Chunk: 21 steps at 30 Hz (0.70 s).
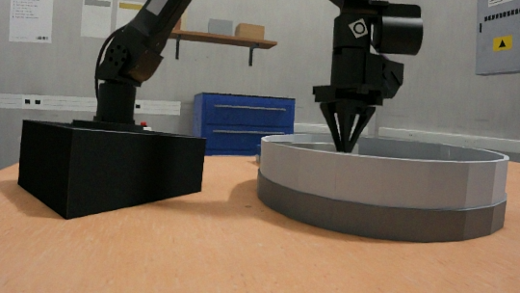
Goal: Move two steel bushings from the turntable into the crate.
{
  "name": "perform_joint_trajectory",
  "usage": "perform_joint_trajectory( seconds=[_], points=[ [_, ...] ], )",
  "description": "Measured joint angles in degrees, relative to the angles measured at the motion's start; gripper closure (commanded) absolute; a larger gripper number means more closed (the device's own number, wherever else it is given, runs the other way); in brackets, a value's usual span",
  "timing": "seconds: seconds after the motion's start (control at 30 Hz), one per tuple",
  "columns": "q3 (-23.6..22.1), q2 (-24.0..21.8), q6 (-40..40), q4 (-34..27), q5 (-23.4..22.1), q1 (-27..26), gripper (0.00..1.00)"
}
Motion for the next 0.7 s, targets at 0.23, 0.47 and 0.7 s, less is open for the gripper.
perform_joint_trajectory(
  seconds=[0.23, 0.47, 0.7],
  points=[
    [-0.35, 0.72, 0.00, 1.33, 0.00, 0.00, 0.87],
    [-0.35, 0.72, 0.00, 1.70, 0.00, 0.00, 0.87],
    [-0.35, 0.72, 0.00, 1.70, 0.00, 0.00, 0.87]
  ],
)
